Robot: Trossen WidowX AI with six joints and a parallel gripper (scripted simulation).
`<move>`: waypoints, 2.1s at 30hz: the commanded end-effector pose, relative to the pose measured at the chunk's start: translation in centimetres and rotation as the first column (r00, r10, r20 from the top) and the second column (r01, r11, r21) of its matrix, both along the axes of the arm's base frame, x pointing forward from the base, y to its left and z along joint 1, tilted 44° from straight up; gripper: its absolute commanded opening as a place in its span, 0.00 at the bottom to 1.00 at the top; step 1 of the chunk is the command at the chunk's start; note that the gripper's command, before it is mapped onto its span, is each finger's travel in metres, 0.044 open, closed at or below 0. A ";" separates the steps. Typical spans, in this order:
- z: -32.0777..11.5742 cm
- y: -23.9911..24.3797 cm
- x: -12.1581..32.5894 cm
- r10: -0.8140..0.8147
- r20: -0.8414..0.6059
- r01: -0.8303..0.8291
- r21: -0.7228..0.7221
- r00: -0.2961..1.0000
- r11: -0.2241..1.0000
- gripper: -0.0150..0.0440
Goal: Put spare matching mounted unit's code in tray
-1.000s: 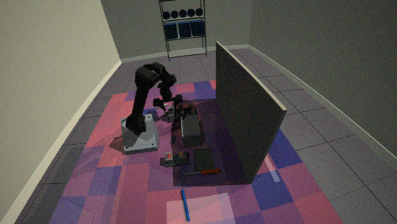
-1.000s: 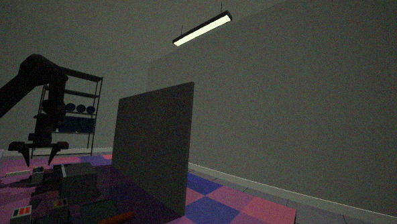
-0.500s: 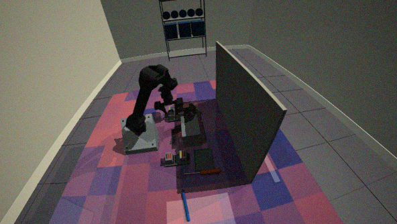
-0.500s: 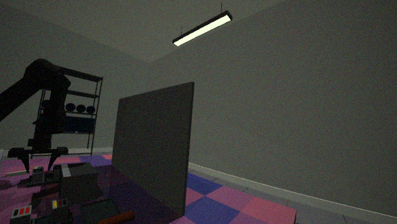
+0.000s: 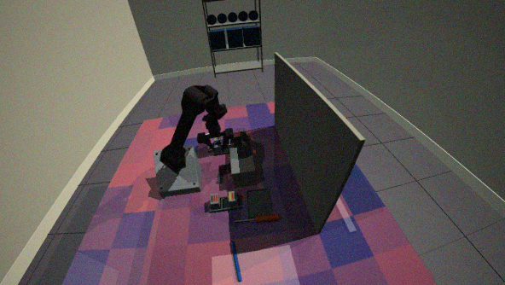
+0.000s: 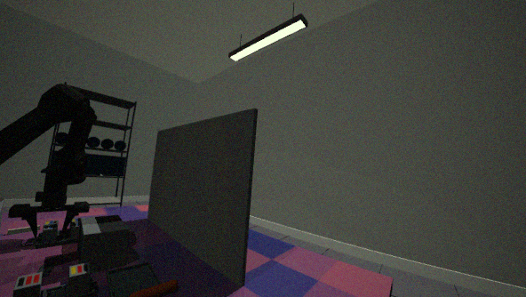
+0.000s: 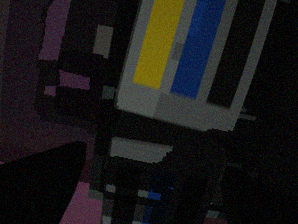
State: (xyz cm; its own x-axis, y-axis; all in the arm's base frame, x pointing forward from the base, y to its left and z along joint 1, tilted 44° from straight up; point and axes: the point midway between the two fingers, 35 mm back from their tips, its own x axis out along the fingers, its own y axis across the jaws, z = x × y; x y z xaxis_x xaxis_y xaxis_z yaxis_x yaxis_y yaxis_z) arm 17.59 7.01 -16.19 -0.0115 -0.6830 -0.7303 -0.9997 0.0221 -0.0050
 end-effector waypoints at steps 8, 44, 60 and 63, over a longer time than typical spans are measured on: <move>-0.4 -0.7 -0.2 0.004 -0.005 -0.004 -0.008 1.000 1.000 0.76; 4.4 4.2 0.0 0.004 -0.006 -0.004 -0.003 1.000 1.000 0.25; 7.0 7.0 0.2 0.004 -0.006 -0.004 -0.003 1.000 1.000 0.25; 8.1 8.2 0.2 0.004 -0.006 -0.004 -0.002 1.000 1.000 0.25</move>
